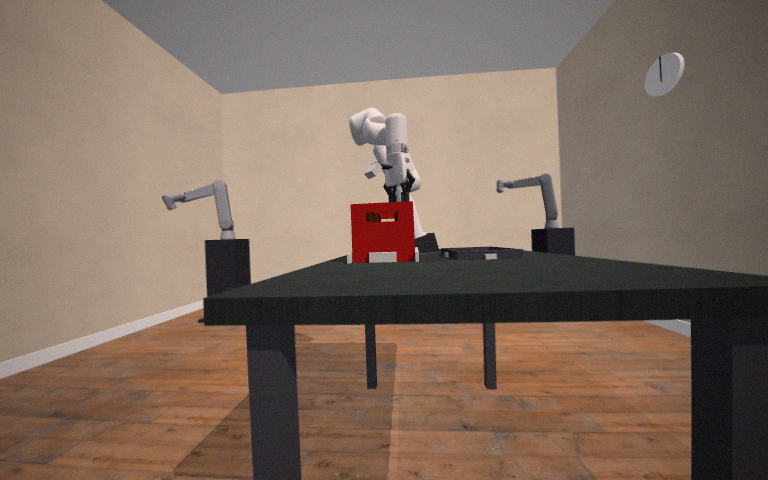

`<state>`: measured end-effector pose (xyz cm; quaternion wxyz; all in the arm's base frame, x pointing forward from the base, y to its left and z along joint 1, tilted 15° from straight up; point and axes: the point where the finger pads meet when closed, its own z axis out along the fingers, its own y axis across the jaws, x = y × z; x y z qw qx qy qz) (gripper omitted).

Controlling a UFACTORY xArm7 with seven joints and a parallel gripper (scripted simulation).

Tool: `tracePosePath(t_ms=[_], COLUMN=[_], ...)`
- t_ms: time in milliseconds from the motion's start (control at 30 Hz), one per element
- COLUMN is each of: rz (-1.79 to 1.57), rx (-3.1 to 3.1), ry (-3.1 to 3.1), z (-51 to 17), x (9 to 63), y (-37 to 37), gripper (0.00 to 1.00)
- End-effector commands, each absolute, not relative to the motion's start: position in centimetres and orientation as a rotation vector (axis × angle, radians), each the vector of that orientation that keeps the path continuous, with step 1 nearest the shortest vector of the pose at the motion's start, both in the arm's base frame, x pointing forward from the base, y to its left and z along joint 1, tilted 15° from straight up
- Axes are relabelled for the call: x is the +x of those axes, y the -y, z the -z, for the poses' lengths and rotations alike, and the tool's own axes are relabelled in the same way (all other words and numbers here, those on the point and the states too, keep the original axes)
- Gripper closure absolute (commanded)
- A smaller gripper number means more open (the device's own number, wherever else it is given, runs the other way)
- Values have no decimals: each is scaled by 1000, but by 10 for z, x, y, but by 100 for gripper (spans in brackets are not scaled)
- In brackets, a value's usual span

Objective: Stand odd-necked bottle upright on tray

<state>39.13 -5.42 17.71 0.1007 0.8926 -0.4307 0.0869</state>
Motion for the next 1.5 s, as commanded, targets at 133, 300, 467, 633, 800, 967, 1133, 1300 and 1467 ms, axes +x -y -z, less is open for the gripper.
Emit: tracePosePath(t_ms=[133, 300, 467, 633, 800, 967, 1133, 1300, 1467], rz=[-262, -262, -262, -262, -262, -262, -262, -262, -262], rx=[2639, 2639, 2639, 2639, 2639, 2639, 2639, 2639, 2639], ry=[1272, 1272, 1272, 1272, 1272, 1272, 1272, 1272, 1272], z=[-178, -178, -178, -177, -173, -169, -164, -160, -154], x=[392, 392, 392, 393, 393, 393, 393, 394, 394], y=[54, 54, 54, 54, 55, 56, 57, 59, 60], gripper=[35, 35, 35, 35, 35, 35, 35, 35, 35])
